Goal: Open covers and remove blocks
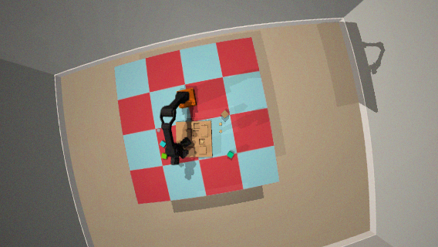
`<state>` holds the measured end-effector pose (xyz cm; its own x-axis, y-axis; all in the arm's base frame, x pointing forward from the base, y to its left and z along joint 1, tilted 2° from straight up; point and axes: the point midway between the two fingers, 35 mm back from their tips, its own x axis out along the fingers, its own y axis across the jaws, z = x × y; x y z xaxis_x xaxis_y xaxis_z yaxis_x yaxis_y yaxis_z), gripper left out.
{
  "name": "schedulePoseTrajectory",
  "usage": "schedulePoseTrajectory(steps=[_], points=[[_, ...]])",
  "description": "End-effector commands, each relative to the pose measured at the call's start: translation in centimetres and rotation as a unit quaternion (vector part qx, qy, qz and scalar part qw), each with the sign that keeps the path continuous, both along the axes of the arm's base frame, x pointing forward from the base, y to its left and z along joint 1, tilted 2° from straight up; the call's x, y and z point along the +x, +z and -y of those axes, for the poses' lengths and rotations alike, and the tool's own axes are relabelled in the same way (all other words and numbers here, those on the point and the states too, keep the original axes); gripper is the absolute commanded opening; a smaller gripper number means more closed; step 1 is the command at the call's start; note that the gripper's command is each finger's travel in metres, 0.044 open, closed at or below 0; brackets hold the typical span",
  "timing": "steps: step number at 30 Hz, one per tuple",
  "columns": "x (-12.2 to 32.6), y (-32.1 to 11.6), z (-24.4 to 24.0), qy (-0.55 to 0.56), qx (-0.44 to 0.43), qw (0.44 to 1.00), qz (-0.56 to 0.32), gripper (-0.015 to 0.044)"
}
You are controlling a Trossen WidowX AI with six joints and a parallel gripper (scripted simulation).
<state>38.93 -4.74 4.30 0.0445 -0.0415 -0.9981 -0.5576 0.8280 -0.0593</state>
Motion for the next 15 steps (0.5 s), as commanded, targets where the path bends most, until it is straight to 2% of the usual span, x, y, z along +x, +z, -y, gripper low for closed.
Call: schedulePoseTrajectory(steps=[1,15], points=[[-0.3,-1.6,0.0,0.002,0.0,1.0,-0.009,0.0144],[-0.3,-2.9,0.1,0.002,0.0,1.0,-0.009,0.0144]])
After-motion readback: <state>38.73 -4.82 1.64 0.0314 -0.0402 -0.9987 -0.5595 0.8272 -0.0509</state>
